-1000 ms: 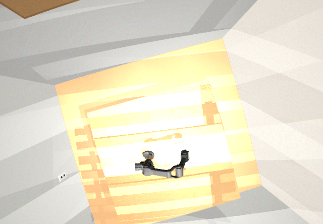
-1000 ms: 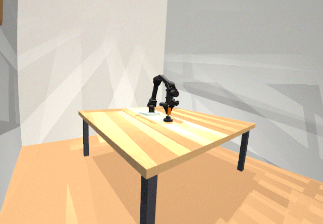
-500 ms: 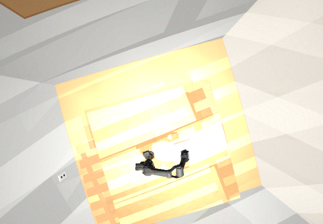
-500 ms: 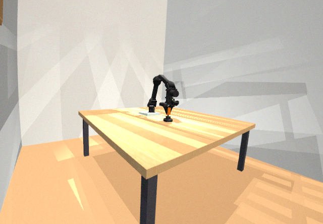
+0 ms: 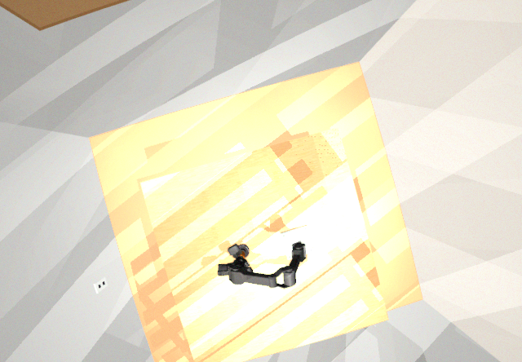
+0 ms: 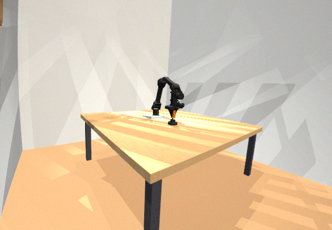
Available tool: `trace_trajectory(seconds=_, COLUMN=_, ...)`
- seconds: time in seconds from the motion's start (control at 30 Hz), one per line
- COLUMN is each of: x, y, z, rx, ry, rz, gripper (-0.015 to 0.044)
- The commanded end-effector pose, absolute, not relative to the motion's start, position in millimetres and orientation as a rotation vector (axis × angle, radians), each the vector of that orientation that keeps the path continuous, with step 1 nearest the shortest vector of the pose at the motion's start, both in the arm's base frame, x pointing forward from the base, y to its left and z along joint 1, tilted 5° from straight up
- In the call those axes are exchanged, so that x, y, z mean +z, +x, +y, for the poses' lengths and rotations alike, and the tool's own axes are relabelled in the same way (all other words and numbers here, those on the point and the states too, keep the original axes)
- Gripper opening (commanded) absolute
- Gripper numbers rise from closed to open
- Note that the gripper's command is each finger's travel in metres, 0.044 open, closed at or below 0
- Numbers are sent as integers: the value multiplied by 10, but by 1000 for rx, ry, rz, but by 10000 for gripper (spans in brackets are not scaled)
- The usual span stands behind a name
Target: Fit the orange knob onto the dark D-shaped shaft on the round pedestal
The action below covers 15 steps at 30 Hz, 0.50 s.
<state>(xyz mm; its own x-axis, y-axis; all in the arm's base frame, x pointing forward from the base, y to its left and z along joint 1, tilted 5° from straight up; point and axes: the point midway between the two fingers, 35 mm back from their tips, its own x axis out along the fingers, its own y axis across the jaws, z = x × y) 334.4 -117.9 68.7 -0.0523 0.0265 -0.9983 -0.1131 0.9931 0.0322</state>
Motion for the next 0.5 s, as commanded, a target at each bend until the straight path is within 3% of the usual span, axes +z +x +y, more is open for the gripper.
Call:
trace_trajectory(seconds=0.0, x=708, y=3374, z=-1198, rx=118, ry=-83, rz=1612, gripper=0)
trace_trajectory(seconds=0.47, x=664, y=3351, z=-1189, rx=118, ry=-83, rz=1612, gripper=0)
